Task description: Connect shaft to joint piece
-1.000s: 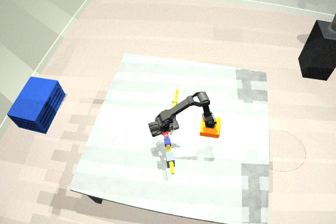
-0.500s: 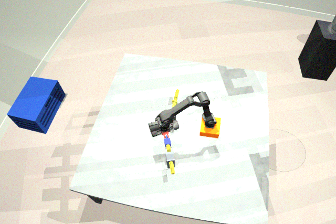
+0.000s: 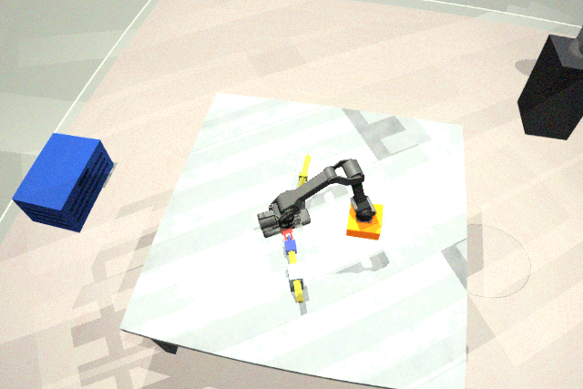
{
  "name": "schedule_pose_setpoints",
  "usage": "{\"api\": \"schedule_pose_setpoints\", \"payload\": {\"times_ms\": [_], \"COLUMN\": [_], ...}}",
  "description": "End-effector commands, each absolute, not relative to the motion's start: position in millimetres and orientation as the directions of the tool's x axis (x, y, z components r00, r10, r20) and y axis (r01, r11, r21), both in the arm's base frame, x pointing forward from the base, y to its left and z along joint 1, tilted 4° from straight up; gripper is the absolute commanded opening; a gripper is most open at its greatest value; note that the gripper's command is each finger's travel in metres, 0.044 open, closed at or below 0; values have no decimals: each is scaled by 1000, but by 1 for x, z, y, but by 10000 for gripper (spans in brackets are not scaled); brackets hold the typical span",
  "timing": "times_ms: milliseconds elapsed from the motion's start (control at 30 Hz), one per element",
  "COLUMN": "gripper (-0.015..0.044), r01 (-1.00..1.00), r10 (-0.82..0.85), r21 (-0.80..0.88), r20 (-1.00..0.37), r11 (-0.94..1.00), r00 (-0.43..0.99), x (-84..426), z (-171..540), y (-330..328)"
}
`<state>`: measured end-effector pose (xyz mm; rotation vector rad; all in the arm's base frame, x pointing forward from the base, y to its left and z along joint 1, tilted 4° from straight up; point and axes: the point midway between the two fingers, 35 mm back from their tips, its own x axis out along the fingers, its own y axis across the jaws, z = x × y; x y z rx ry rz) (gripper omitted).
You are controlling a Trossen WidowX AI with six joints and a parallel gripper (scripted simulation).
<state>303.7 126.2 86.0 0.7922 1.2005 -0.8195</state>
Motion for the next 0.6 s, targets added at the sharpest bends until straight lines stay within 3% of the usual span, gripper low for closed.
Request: {"api": "schedule_pose_setpoints", "payload": {"times_ms": [0, 567], "gripper": [0, 0], "r01": [870, 953], "r10": [-117, 50], "r21": [88, 79], "r20": [-980, -996], "r11": [486, 293], "r00": [164, 67], "x": [304, 297], "z": [86, 77], "y": [126, 120]}}
